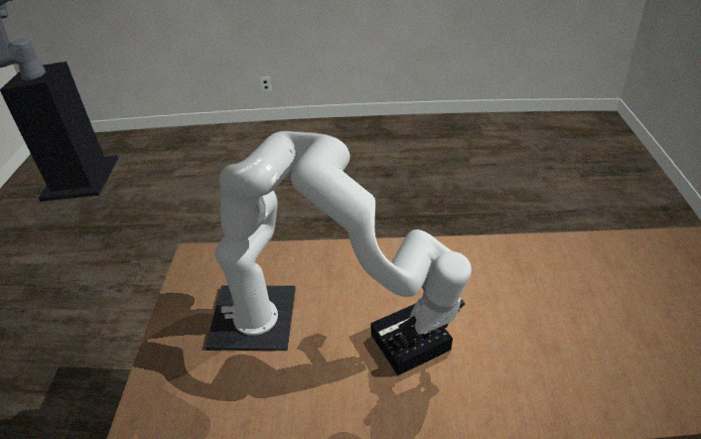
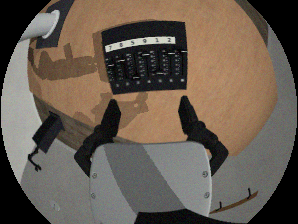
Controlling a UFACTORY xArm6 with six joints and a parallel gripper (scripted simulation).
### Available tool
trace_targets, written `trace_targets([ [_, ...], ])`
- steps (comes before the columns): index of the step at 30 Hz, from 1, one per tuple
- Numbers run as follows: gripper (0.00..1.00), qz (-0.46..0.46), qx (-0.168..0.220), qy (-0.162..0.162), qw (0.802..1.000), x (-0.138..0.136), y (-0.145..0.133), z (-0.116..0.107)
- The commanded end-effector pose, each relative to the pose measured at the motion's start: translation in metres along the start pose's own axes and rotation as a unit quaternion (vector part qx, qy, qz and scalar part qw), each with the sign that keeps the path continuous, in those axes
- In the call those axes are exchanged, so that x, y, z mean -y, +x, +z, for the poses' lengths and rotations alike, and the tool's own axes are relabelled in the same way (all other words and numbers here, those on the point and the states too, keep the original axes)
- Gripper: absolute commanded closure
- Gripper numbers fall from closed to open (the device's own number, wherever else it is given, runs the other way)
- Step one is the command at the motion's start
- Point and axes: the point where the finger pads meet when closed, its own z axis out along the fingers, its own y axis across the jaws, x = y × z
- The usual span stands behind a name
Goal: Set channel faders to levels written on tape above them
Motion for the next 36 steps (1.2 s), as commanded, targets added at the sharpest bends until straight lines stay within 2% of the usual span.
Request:
trace_targets([
  [1,0.00,0.119,0.072,-0.012,0.990,0.002,0.042,-0.027],
  [7,0.00,0.194,0.108,-0.034,0.974,0.007,0.068,-0.037],
  [11,0.00,0.210,0.116,-0.041,0.970,0.008,0.073,-0.039],
  [26,0.00,0.208,0.118,-0.041,0.970,0.008,0.072,-0.038],
  [31,0.00,0.098,0.121,-0.025,0.987,0.013,0.034,-0.011],
  [36,0.00,0.039,0.122,-0.017,0.992,0.017,0.014,0.005],
])
